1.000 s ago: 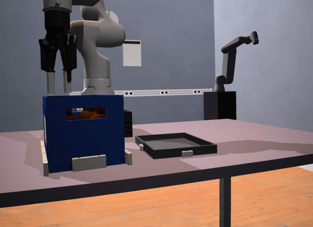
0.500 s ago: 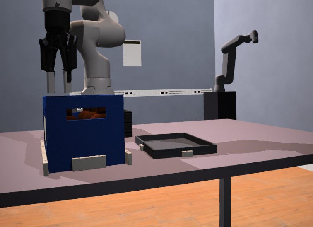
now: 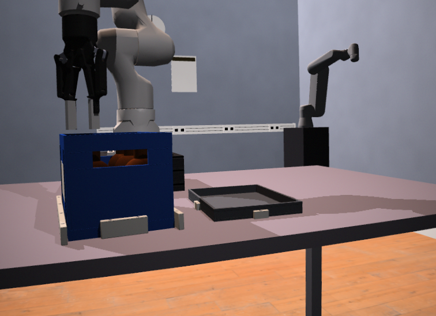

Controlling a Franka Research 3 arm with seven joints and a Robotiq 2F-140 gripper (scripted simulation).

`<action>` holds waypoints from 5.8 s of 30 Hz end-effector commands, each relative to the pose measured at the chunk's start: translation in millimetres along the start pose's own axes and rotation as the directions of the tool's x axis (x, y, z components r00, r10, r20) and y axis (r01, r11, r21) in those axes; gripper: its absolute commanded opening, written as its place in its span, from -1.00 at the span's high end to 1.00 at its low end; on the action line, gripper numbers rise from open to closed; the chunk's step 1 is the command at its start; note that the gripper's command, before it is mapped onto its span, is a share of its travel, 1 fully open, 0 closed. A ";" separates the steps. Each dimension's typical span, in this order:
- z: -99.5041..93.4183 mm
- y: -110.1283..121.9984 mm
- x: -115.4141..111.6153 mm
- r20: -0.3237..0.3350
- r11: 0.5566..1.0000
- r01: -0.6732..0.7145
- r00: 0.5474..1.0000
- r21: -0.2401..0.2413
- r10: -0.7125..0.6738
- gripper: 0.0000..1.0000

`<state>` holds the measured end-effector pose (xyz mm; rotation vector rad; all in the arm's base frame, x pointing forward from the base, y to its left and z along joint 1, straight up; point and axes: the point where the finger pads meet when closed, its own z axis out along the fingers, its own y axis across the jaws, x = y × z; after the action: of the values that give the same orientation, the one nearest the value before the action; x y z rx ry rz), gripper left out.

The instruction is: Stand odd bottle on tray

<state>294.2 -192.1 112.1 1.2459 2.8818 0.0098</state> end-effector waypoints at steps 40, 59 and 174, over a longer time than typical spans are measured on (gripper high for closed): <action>31.7 -0.9 0.1 0.001 1.000 0.007 1.000 0.001 -0.007 0.12; 42.4 -0.9 0.1 0.001 1.000 0.007 1.000 0.001 -0.007 0.12; 42.7 -0.9 0.1 0.001 1.000 0.007 1.000 0.001 -0.007 0.12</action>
<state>294.4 -192.9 70.5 1.2420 2.8813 0.0058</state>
